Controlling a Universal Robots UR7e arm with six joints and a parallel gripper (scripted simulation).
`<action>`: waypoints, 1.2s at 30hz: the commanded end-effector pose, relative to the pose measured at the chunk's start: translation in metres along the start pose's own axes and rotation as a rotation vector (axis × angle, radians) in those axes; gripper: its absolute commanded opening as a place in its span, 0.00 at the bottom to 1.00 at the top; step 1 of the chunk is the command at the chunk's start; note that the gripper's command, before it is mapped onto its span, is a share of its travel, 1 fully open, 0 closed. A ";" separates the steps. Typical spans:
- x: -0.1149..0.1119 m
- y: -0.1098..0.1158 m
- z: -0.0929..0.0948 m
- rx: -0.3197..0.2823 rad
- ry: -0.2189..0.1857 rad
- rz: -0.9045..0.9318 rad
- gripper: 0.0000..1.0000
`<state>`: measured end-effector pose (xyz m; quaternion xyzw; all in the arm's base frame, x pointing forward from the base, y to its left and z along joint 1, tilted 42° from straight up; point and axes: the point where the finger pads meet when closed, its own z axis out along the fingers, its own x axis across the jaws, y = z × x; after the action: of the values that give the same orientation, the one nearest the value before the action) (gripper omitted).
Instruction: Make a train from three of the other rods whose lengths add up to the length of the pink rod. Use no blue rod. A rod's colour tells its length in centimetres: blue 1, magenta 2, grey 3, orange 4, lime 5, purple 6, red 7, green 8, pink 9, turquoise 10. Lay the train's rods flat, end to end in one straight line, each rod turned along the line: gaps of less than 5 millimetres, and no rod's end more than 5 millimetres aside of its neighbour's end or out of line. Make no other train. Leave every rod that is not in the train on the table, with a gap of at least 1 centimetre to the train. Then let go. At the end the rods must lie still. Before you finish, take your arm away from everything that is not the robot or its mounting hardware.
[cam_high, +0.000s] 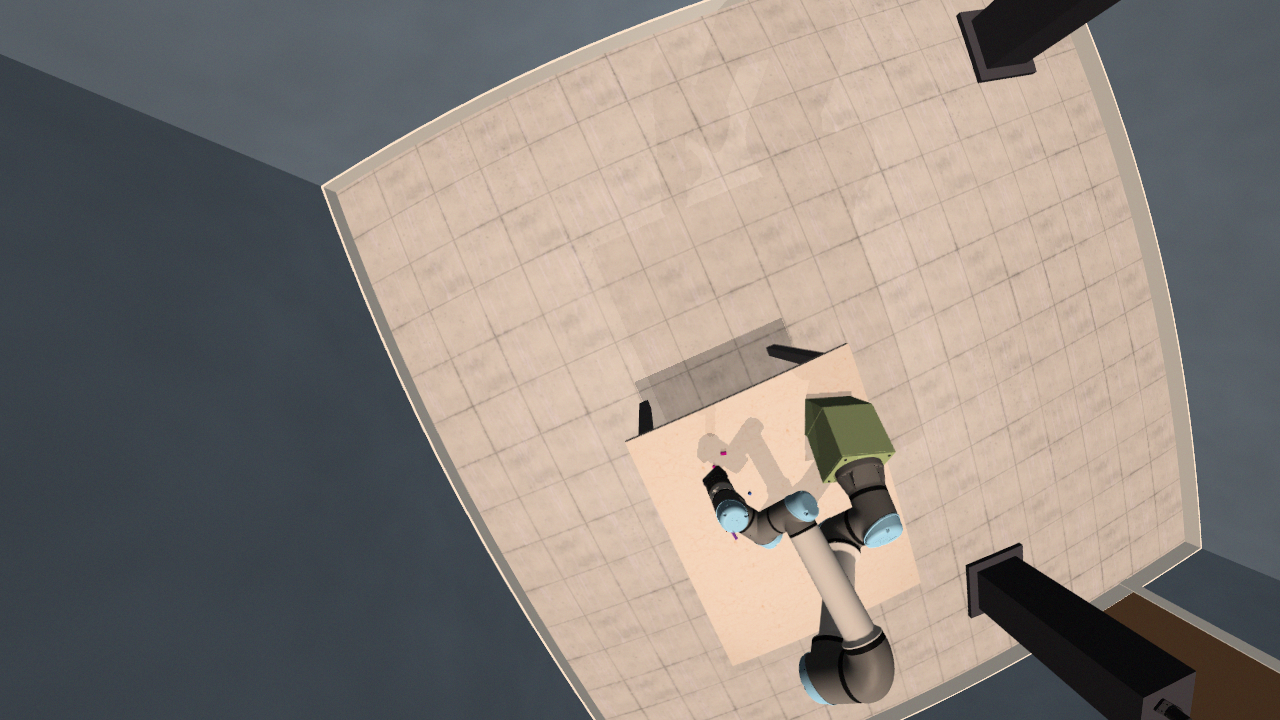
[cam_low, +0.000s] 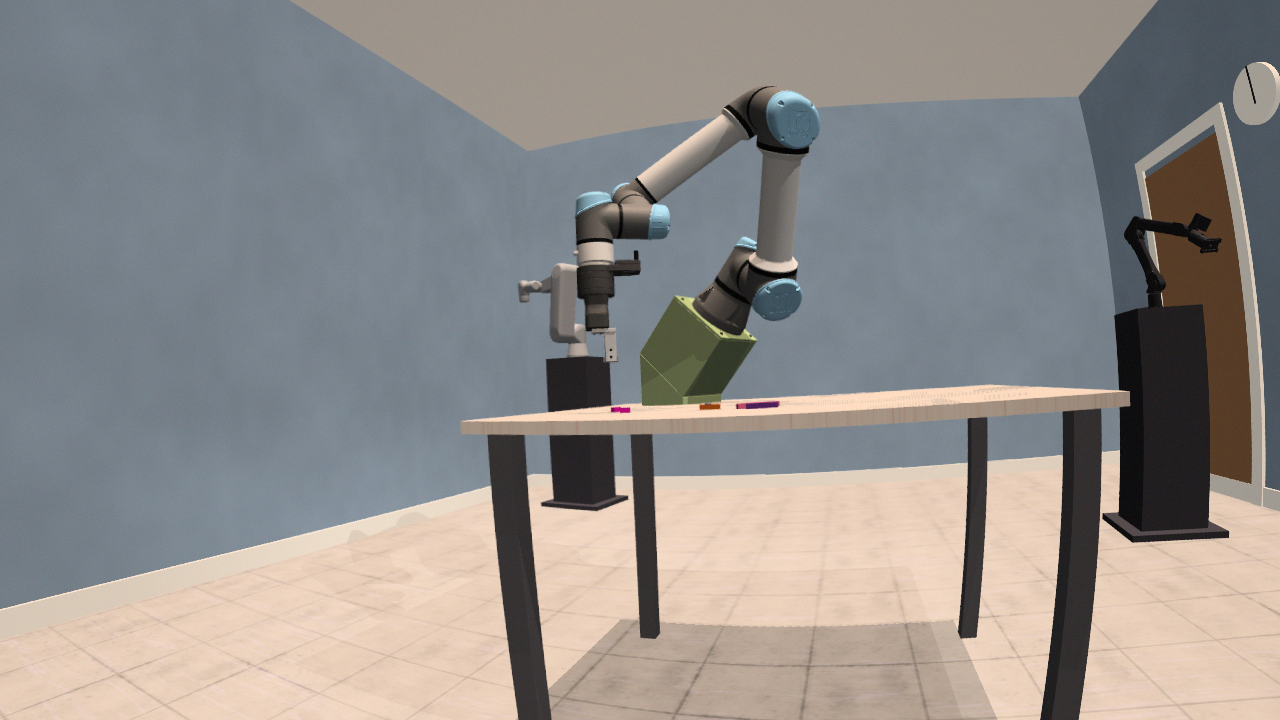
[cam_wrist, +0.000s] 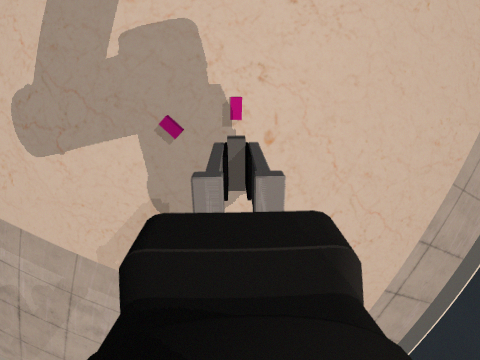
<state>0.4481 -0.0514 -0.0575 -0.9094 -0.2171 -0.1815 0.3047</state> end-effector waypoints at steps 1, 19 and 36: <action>0.000 0.003 0.000 -0.001 0.001 0.025 0.24; 0.000 0.004 0.002 -0.001 0.000 0.027 0.24; 0.000 0.004 0.054 -0.001 0.000 0.027 0.24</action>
<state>0.4585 -0.0246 -0.0937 -0.9123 -0.2045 -0.1768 0.3076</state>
